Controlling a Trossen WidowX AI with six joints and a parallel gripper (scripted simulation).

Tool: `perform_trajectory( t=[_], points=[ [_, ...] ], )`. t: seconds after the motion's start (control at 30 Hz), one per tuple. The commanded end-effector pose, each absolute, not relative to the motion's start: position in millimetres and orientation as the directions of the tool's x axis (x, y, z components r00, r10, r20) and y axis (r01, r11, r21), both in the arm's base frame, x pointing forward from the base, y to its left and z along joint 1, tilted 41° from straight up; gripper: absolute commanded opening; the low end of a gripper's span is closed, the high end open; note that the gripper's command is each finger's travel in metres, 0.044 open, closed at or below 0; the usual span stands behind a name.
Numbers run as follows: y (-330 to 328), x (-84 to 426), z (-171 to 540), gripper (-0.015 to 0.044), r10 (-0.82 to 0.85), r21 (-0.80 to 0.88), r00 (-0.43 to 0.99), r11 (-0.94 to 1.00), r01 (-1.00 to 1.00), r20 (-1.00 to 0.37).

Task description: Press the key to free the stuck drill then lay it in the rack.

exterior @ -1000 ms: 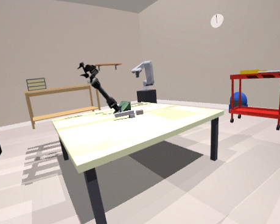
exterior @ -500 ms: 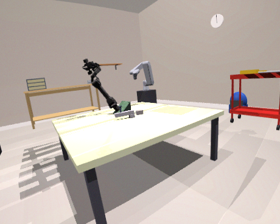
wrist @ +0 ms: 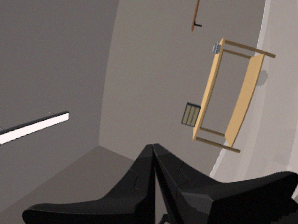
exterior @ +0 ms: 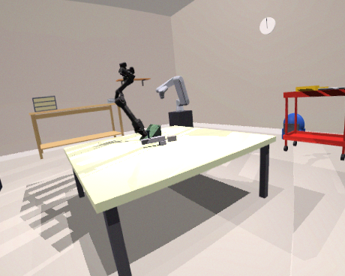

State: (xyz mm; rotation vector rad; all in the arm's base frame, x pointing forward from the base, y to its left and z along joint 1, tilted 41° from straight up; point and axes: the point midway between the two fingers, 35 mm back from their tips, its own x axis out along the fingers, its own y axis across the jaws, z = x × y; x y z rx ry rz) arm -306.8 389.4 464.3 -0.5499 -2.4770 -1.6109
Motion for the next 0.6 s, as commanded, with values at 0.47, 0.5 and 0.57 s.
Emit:
perform_trajectory(
  t=[0.47, 0.5, 0.57],
  points=[
    [507, -126, 369, 0.0, 0.827, 0.9, -0.561, 0.267, 0.344, -0.031],
    [509, -116, 365, 0.0, 0.842, 0.903, -0.537, 0.267, 0.337, -0.049],
    [513, -88, 354, 0.0, 0.878, 0.908, -0.469, 0.272, 0.318, -0.099]
  ],
)
